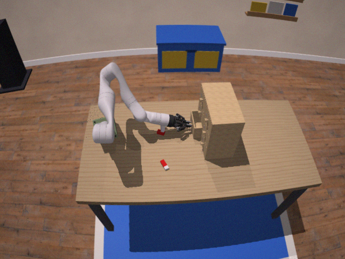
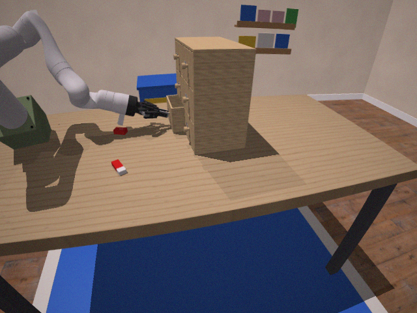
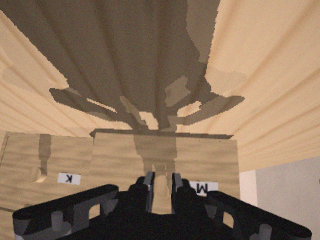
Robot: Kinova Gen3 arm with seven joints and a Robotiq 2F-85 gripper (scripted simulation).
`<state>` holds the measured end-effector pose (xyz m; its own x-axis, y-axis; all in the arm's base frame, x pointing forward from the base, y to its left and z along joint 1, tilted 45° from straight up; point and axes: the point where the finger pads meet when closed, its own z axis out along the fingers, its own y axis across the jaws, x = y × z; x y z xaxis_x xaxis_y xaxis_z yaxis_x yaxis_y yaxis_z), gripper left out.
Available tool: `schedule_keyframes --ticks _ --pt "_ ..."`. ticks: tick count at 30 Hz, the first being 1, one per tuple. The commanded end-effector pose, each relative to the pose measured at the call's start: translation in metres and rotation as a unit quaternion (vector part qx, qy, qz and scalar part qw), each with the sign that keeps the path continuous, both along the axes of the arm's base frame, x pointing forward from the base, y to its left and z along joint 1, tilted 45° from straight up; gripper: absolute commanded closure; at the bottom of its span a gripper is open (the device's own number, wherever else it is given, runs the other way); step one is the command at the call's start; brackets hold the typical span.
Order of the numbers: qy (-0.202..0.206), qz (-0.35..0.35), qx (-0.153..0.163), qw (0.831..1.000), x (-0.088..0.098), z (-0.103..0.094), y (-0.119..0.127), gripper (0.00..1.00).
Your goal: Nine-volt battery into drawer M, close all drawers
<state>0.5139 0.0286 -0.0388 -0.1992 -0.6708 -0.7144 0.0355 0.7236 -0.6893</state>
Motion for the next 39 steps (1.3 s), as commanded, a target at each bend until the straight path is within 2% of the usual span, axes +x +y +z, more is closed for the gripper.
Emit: schedule_keyframes --ticks 1,14,39 --pt "0.000 0.002 0.000 1.000 -0.003 0.000 0.002 0.87" --pt "0.000 0.002 0.000 1.000 -0.016 -0.002 0.001 0.87" --pt "0.000 0.002 0.000 1.000 -0.023 -0.003 0.000 0.87"
